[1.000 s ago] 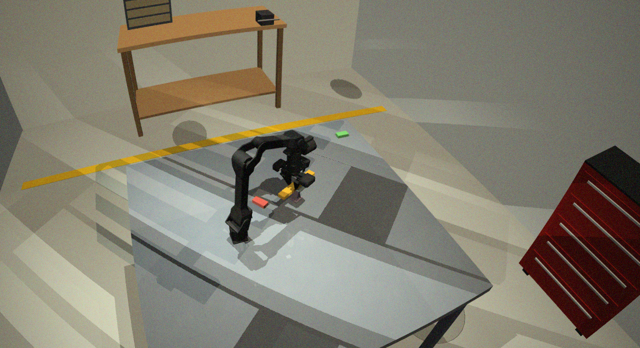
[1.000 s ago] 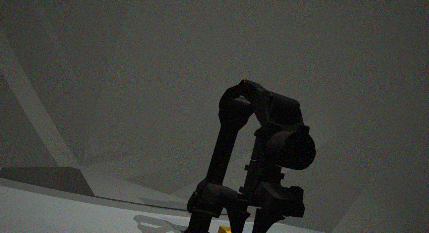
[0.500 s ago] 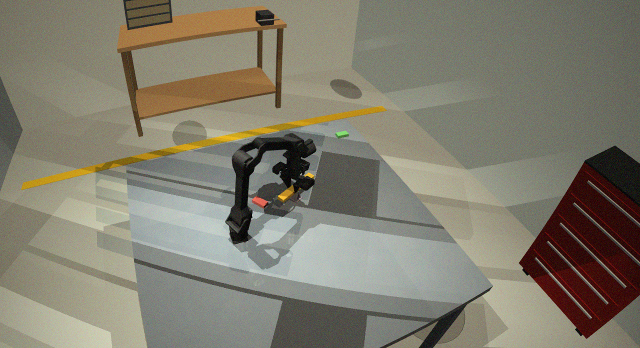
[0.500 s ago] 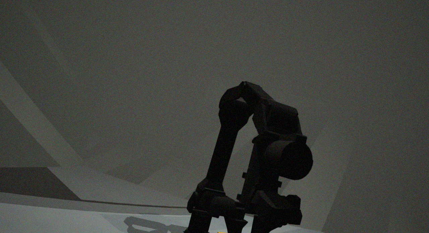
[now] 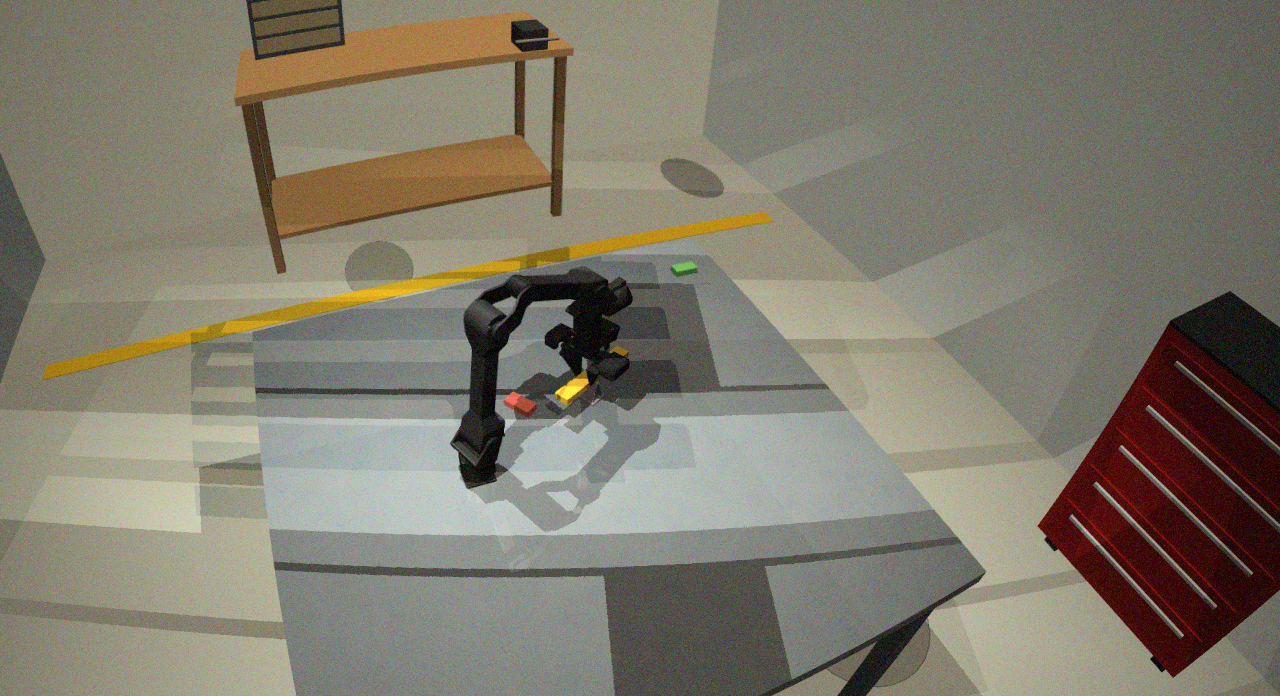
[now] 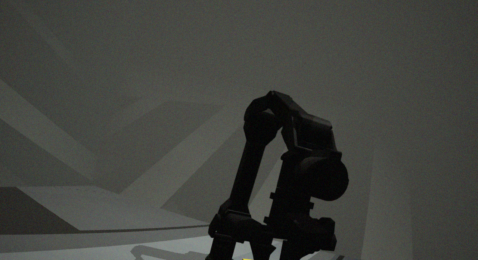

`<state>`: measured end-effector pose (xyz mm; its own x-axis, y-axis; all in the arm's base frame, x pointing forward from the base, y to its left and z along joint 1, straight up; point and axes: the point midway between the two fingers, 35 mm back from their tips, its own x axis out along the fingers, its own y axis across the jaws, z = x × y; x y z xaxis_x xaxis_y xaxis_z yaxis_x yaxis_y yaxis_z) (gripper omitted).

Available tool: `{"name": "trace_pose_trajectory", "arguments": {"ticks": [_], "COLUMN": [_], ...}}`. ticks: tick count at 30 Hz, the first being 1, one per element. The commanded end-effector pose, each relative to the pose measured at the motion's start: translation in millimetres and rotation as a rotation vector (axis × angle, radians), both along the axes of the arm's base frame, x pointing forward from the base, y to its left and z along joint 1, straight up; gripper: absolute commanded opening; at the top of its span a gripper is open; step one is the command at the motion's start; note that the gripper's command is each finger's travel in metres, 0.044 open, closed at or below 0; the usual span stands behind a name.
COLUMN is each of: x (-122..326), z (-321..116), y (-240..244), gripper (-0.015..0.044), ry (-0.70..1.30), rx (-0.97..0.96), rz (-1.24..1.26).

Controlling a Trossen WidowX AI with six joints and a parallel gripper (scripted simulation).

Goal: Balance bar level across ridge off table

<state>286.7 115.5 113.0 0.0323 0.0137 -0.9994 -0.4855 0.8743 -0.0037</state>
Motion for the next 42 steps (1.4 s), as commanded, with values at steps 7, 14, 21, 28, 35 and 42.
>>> {"name": "trace_pose_trajectory", "arguments": {"ticks": [7,14,21,28,35,42], "x": [-0.1,-0.1,0.0,0.0,0.1,0.1], "z": [-1.5,-2.0,-2.6,-3.1,-3.8,-4.3], "y": [-0.3,-0.2,-0.2,-0.2,-0.2,-0.2], "gripper": [0.0,0.0,0.0,0.0,0.0,0.0], "ry": [0.002,0.002,0.002,0.002,0.002,0.002], "rx": [-0.001,-0.001,-0.001,-0.001,-0.001,-0.001], "rz": [-0.004,-0.004,-0.004,-0.004,-0.004,-0.004]}}
